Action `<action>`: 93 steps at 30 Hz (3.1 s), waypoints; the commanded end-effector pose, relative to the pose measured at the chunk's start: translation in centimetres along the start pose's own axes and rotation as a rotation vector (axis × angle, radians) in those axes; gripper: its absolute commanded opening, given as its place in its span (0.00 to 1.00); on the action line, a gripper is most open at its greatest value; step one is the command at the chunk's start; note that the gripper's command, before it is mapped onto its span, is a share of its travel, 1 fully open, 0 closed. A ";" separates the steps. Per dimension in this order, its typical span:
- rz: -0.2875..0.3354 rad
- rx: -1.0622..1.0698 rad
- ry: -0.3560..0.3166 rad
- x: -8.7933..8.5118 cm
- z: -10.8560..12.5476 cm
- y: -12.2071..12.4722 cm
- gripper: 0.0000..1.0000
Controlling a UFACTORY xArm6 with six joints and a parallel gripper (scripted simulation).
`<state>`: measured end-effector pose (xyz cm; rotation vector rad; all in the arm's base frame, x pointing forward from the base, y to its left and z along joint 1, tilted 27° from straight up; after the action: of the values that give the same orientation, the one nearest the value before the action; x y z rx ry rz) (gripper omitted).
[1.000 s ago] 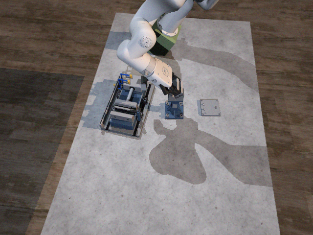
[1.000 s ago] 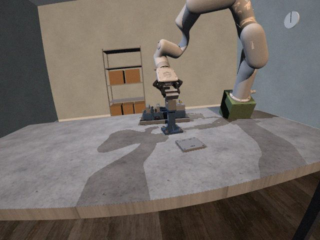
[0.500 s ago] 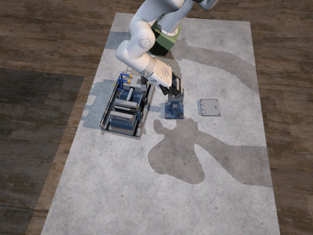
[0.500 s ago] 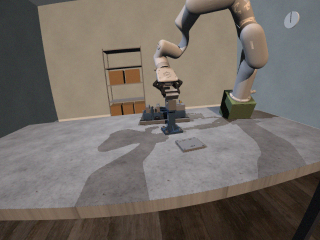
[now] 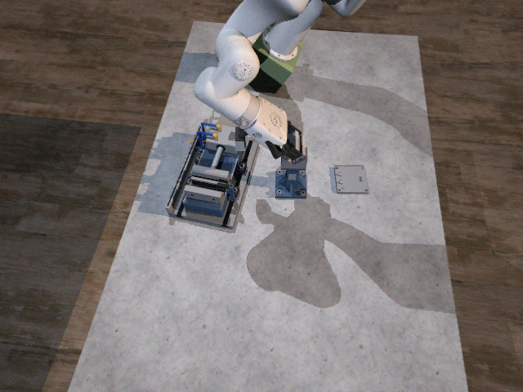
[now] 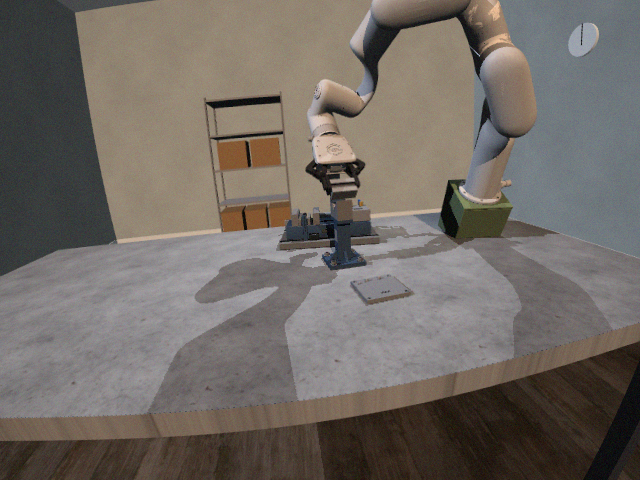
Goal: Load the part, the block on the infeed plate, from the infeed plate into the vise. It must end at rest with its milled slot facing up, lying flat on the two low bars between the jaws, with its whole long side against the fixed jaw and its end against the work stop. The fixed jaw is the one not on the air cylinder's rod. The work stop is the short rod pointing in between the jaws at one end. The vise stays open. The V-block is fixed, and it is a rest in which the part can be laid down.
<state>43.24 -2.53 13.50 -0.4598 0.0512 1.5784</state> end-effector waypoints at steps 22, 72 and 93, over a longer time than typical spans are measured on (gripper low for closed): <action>-0.002 -0.003 0.002 0.0 -0.1 -0.1 0.00; -0.002 -0.003 0.002 0.8 -1.4 -0.2 0.00; -0.002 -0.003 0.002 1.1 -1.9 -0.3 0.00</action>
<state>43.88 -1.96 11.46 -0.4599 0.0512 1.5784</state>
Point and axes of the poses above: the point where the finger pads meet when closed, its own x axis out along the fingers, its own y axis across the jaws, z = x × y, the point moved 5 cm from there along -x, back along the fingers, and after that the axes turned 8 degrees about -x, right-handed, at the moved point
